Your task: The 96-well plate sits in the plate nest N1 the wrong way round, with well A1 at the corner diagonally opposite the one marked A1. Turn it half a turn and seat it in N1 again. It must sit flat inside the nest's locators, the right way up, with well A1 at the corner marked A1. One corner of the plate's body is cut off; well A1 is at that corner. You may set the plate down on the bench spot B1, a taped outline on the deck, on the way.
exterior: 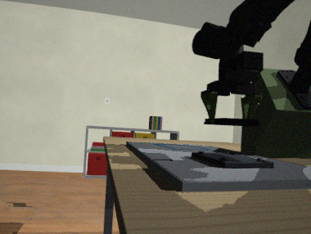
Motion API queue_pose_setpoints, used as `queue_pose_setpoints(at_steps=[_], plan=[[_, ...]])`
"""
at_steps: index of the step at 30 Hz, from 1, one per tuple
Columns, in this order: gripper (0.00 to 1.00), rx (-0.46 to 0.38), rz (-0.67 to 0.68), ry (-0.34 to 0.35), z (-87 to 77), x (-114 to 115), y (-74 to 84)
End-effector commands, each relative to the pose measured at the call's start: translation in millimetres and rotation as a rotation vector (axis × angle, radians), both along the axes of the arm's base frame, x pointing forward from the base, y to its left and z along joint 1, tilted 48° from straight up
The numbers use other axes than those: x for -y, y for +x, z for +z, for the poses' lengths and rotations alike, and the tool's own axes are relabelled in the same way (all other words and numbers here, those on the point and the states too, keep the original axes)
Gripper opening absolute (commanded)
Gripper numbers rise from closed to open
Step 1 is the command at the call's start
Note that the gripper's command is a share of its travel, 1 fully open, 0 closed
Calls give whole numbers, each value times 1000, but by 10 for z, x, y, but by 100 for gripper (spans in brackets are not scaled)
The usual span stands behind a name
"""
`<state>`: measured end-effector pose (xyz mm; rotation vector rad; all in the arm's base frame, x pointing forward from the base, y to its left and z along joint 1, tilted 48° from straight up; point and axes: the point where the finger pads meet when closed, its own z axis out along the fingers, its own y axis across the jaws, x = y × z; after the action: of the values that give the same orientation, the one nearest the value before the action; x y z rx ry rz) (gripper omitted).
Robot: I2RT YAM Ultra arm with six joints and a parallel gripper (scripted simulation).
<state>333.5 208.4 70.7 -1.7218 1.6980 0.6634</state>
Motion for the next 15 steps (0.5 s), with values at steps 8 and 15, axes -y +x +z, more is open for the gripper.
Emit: queue_pose_setpoints(at_steps=[8,15], plan=[[0,-93,-118,27,-158,256,102],[0,-93,-119,27,-309,387,128]])
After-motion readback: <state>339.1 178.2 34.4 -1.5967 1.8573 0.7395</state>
